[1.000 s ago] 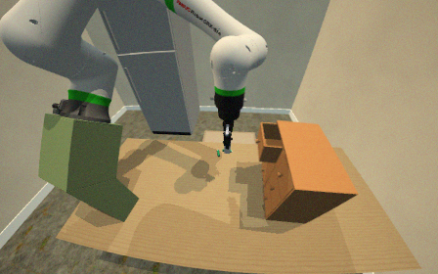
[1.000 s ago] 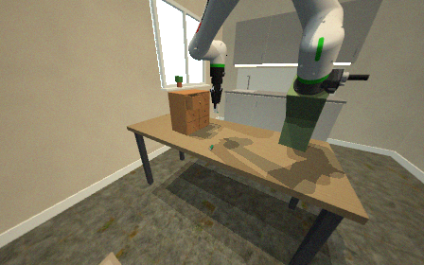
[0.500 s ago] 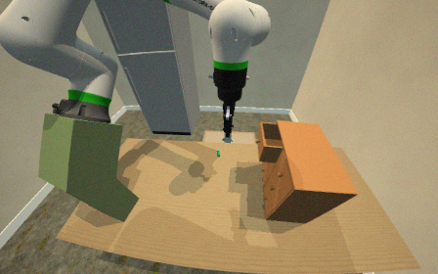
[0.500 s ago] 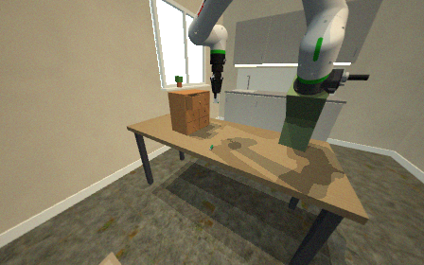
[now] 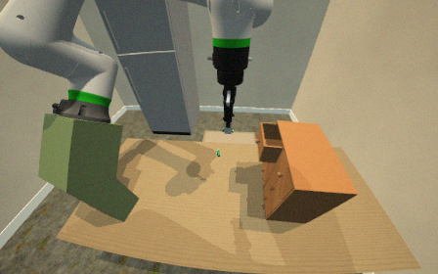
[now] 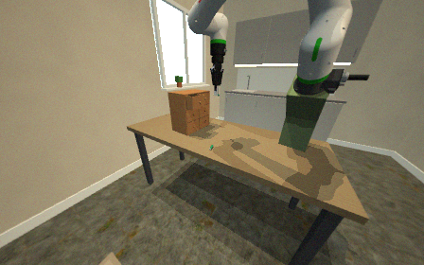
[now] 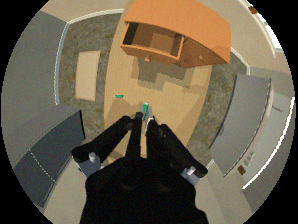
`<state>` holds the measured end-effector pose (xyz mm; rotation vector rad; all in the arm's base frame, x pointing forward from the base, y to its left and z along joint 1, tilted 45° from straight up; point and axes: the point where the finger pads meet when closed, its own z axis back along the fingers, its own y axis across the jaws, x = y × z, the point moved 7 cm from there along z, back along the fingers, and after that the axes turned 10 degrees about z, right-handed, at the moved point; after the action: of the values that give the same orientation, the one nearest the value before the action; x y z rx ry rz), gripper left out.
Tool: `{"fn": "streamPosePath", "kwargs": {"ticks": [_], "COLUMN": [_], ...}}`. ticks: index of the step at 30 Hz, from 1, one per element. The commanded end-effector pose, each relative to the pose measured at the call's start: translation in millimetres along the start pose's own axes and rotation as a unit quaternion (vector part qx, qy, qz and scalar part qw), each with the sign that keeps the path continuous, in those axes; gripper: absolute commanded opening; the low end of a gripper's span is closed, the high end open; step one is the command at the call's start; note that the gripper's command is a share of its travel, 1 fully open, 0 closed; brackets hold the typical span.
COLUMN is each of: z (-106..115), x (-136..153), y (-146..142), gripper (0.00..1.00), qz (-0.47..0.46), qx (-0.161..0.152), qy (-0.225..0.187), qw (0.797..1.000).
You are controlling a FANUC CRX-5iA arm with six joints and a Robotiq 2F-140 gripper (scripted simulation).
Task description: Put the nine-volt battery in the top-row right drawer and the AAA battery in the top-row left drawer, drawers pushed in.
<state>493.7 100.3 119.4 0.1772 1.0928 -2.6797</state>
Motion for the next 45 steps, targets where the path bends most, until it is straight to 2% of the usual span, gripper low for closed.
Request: {"fn": "streamPosePath", "kwargs": {"ticks": [1,9,20,24,27,29,31,32,35,39,45], "z": [7.0,16.7,18.3,17.7,16.4,14.1,14.1,12.7,4.2,-5.7,-22.9], "x": [-0.1,-0.1,-0.1,2.4,9.7,17.6,17.6,22.9,41.3,55.3,73.8], "y": [0.1,0.1,0.1,-0.2,-0.1,-1.2,-1.2,-1.6,-5.3,-12.1,-16.3], "gripper": [0.03,0.03,0.03,0.03,0.03,0.03,0.03,0.03,0.03,0.03,0.03], "qz": [0.000,0.000,0.000,0.000,-0.001,-0.002,-0.002,-0.002,-0.003,-0.002,-0.006], "qx": [0.000,0.000,0.000,0.003,0.012,0.020,0.020,0.026,0.045,0.053,0.072], "qy": [0.000,0.000,0.000,0.015,0.054,0.098,0.098,0.125,0.230,0.297,0.401], "qw": [1.000,1.000,1.000,1.000,0.998,0.995,0.995,0.992,0.972,0.953,0.913]}}
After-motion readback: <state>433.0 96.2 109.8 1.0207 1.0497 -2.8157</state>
